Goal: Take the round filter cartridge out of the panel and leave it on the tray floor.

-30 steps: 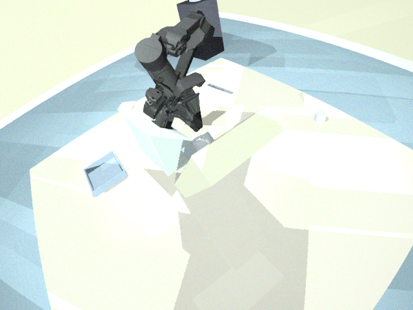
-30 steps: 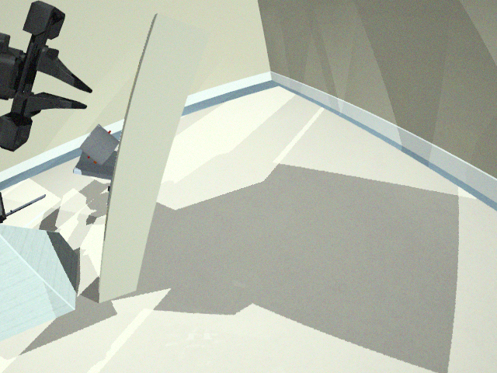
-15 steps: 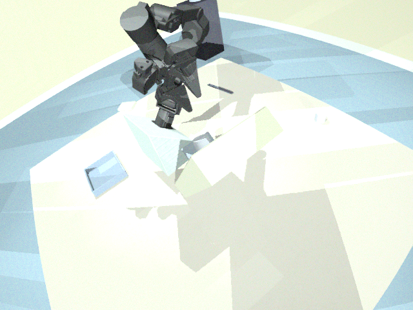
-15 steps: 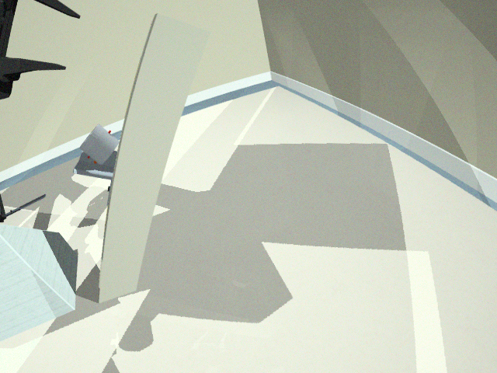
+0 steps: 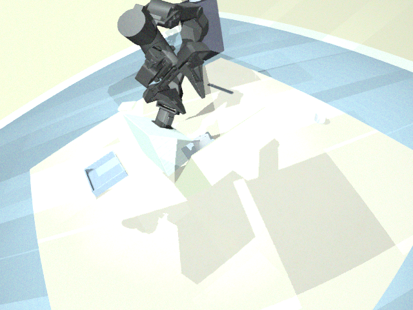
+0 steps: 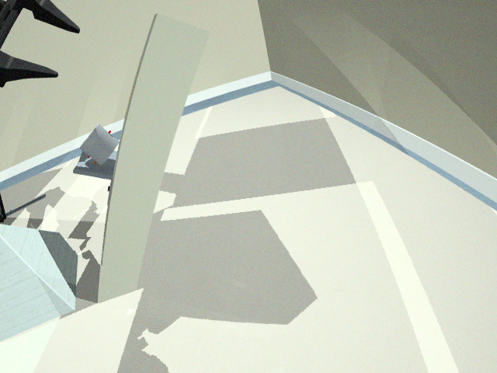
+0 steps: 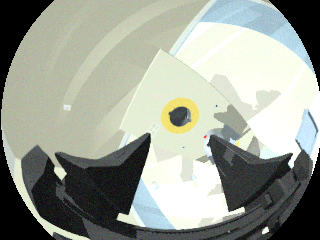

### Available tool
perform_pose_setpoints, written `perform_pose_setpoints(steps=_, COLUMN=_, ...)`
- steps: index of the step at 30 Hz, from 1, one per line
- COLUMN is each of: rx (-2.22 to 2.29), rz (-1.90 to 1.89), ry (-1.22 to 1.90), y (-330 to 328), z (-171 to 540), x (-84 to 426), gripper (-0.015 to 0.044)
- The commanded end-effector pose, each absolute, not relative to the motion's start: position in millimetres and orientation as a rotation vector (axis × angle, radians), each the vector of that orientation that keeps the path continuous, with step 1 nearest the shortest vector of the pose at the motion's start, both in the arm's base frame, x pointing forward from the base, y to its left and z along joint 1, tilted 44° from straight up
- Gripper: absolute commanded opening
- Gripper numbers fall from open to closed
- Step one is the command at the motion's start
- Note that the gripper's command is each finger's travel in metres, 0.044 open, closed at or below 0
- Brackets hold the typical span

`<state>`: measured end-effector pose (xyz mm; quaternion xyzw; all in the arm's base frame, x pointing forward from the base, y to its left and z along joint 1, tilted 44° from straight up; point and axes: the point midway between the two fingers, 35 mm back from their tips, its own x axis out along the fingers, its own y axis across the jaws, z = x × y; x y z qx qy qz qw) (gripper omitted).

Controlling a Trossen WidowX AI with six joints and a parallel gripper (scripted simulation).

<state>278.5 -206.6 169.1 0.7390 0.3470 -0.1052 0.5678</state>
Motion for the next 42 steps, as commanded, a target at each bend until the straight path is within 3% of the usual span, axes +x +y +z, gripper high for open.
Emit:
perform_pose_setpoints(steps=1, rx=1.161, rz=0.041, ry=0.973, y=-169.7, z=134.7, x=262.2, gripper=0.0305)
perform_pose_setpoints(steps=10, rx=0.746, rz=0.307, ry=1.018, y=-143.8, z=116.1, x=247.8, gripper=0.0305)
perform_pose_setpoints(steps=42, rx=0.742, rz=0.308, ry=1.018, y=-131.5, z=100.3, x=260.4, gripper=0.0305)
